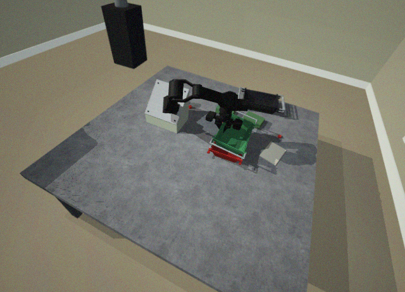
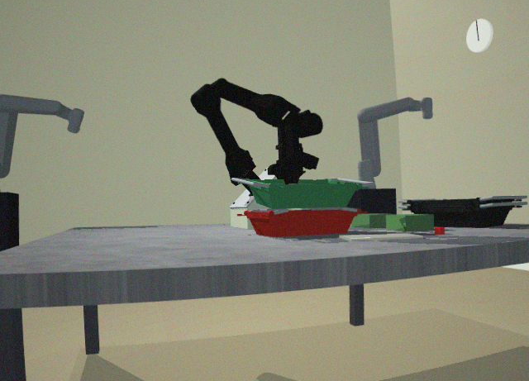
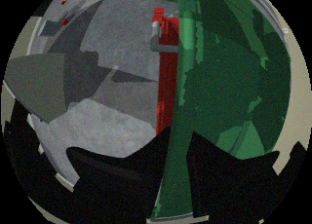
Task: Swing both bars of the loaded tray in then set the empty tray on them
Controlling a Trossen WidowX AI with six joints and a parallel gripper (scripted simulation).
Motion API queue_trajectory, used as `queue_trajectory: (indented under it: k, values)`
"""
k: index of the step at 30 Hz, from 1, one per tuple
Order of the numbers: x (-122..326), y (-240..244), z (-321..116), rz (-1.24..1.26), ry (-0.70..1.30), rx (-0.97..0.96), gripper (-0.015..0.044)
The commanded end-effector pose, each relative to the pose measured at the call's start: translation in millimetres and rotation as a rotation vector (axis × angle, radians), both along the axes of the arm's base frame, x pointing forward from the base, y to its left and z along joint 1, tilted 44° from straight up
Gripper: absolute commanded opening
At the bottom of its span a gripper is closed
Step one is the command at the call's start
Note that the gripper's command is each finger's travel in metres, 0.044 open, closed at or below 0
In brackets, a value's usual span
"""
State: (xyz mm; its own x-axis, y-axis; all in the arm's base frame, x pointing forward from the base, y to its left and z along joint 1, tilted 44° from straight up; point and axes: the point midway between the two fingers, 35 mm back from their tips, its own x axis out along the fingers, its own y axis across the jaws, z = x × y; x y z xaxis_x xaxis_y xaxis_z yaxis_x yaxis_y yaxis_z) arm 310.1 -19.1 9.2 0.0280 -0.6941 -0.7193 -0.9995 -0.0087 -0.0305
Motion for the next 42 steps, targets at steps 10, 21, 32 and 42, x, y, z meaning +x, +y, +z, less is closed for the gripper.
queue_trajectory:
  k: [10, 21, 32, 42]
  values:
    - [-6.8, -5.2, -2.8, -0.015, 0.027, 0.002, 0.0000]
    - [-6.8, -5.2, -2.8, -0.015, 0.027, 0.002, 0.0000]
    - [-9.1, -10.2, -8.4, -0.015, 0.027, 0.001, 0.0000]
    - [-9.1, -10.2, -8.4, -0.015, 0.027, 0.001, 0.0000]
